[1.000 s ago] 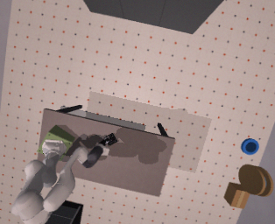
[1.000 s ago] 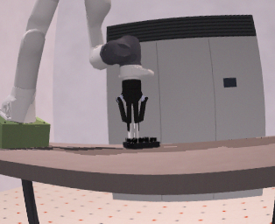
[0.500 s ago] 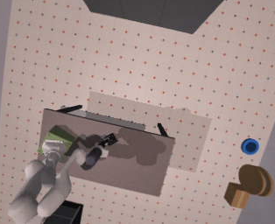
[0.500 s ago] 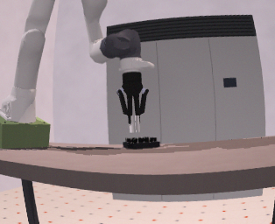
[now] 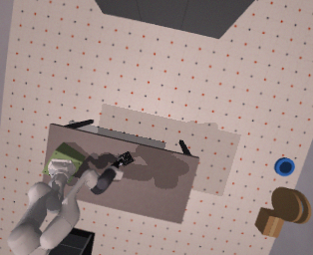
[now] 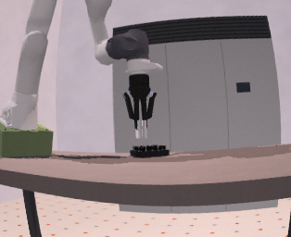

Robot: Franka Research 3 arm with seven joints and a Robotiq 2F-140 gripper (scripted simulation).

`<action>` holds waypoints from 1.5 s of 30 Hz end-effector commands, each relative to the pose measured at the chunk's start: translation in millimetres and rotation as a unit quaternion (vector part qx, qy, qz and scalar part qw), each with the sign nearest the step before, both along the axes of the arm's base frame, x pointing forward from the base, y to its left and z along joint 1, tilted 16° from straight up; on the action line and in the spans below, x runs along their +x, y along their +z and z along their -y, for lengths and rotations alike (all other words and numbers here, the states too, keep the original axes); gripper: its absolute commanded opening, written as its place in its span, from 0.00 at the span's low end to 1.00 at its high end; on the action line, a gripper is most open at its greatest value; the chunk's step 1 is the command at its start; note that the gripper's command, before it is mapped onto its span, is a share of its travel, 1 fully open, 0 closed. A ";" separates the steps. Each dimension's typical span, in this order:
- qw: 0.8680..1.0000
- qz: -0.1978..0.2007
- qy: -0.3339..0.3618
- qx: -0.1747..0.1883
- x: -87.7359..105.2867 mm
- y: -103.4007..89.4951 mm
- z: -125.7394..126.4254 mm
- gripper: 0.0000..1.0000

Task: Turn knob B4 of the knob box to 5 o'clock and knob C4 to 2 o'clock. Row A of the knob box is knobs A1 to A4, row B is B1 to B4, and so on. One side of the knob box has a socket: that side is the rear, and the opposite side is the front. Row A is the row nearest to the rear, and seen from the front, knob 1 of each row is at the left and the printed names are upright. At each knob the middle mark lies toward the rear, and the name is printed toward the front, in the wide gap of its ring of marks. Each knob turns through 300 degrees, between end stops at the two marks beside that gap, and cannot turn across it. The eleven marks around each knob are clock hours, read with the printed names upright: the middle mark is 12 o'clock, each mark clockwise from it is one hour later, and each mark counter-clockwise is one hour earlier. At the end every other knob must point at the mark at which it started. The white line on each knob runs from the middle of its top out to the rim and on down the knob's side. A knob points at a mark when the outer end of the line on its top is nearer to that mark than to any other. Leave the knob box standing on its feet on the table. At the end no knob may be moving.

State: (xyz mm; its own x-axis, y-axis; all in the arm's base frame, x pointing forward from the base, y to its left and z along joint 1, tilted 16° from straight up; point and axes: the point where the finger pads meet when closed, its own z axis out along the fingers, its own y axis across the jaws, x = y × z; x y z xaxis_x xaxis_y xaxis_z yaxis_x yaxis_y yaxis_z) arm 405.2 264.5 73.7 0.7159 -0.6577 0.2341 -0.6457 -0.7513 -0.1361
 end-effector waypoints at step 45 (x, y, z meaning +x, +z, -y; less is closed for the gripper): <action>0.942 -0.020 0.322 -0.090 -3.0 3.7 -0.1 0.12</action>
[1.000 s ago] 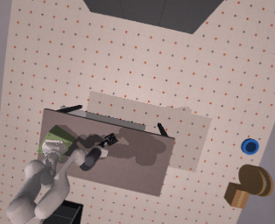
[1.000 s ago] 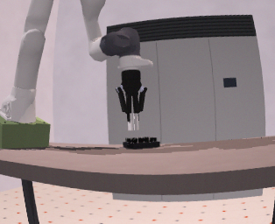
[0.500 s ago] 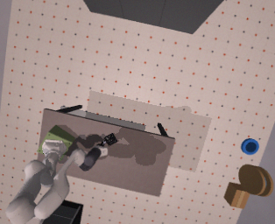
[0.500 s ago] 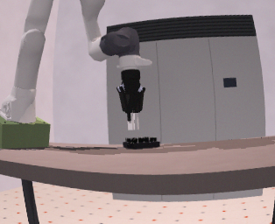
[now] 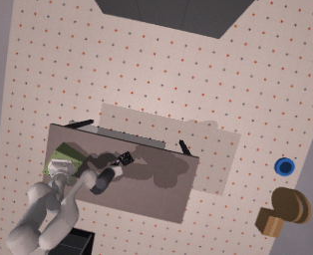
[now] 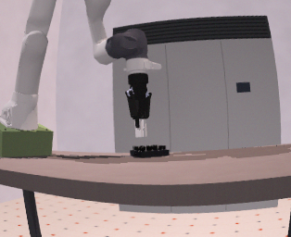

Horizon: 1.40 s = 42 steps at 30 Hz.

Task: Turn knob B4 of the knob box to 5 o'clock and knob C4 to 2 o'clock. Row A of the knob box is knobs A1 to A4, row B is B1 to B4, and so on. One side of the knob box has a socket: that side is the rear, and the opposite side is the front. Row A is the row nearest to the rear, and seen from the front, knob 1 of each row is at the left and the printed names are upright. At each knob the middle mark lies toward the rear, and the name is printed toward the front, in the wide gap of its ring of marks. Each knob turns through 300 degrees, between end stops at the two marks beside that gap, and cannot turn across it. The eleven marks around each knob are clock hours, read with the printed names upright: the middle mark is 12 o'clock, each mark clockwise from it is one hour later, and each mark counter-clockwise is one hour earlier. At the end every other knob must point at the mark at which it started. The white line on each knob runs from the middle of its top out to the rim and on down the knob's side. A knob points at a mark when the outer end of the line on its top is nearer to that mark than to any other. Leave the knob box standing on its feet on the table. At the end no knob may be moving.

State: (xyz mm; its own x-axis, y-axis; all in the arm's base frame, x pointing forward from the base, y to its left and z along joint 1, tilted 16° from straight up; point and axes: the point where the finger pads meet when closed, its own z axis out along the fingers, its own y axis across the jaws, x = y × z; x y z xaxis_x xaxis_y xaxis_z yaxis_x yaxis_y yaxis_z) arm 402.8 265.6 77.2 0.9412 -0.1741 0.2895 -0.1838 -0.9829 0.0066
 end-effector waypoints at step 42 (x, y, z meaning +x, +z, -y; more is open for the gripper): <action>0.934 -0.031 0.343 -0.097 -1.6 3.7 0.8 0.12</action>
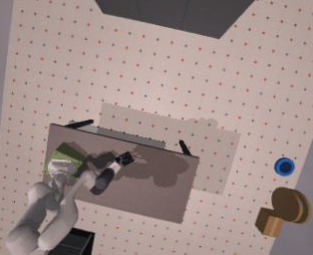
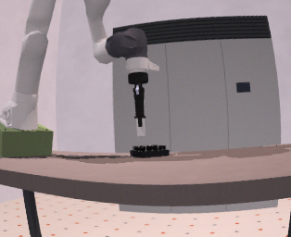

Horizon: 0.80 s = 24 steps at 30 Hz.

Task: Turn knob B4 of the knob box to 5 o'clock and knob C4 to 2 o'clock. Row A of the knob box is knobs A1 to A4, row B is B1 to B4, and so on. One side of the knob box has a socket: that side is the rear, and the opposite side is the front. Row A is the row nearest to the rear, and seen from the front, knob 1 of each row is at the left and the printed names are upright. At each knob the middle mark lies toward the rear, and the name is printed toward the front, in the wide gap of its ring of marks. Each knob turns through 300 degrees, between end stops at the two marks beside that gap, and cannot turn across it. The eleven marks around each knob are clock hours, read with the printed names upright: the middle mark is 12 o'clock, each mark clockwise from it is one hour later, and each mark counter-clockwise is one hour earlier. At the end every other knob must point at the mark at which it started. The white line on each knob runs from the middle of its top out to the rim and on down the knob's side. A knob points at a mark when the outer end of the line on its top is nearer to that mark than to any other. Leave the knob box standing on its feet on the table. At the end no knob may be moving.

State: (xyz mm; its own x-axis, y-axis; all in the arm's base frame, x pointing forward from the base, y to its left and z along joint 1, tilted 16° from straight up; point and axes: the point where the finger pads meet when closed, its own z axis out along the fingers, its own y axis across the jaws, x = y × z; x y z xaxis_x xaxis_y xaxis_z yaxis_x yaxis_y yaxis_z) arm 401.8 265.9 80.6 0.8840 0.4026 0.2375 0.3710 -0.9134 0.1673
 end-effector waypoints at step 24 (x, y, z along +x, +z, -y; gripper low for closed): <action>0.971 -0.025 0.229 -0.064 -1.3 2.2 0.8 0.12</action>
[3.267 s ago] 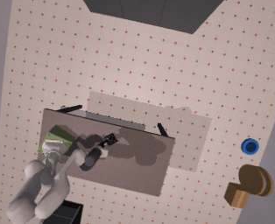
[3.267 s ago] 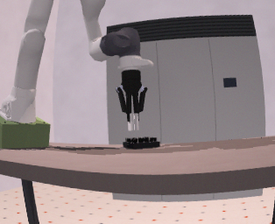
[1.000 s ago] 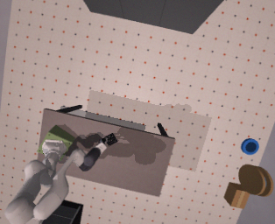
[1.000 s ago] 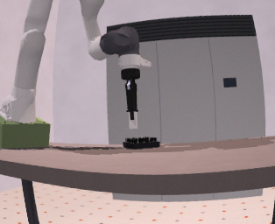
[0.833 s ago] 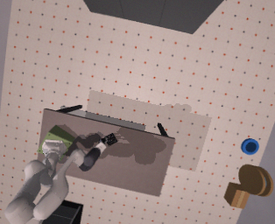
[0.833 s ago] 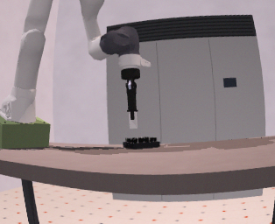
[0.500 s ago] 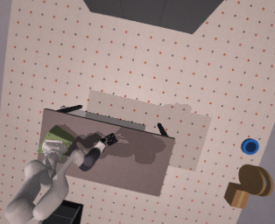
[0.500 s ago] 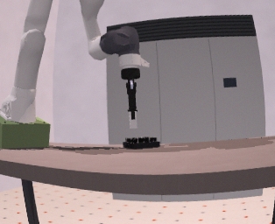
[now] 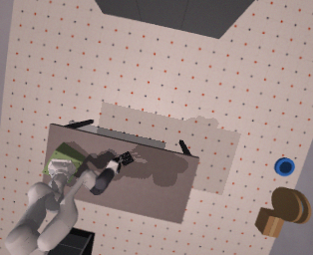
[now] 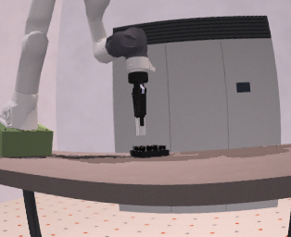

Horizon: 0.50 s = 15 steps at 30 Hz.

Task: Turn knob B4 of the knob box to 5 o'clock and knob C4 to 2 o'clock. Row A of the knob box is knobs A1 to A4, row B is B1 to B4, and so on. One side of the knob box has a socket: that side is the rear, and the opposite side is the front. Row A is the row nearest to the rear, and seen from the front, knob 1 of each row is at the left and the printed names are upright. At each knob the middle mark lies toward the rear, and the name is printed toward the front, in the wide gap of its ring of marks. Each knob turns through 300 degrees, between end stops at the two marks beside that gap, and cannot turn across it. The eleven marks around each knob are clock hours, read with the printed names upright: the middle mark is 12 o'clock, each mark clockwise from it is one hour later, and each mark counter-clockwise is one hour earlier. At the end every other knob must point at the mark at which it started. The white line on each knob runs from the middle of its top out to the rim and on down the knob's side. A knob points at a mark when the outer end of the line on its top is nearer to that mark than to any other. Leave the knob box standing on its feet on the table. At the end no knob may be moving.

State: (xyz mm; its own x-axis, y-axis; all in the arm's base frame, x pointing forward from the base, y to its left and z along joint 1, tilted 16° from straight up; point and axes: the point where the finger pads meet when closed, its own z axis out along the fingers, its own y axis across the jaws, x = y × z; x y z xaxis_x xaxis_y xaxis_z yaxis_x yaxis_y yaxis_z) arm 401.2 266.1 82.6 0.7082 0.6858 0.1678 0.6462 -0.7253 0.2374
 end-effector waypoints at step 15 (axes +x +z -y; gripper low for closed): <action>0.984 -0.021 0.168 -0.047 -1.1 1.4 0.9 0.12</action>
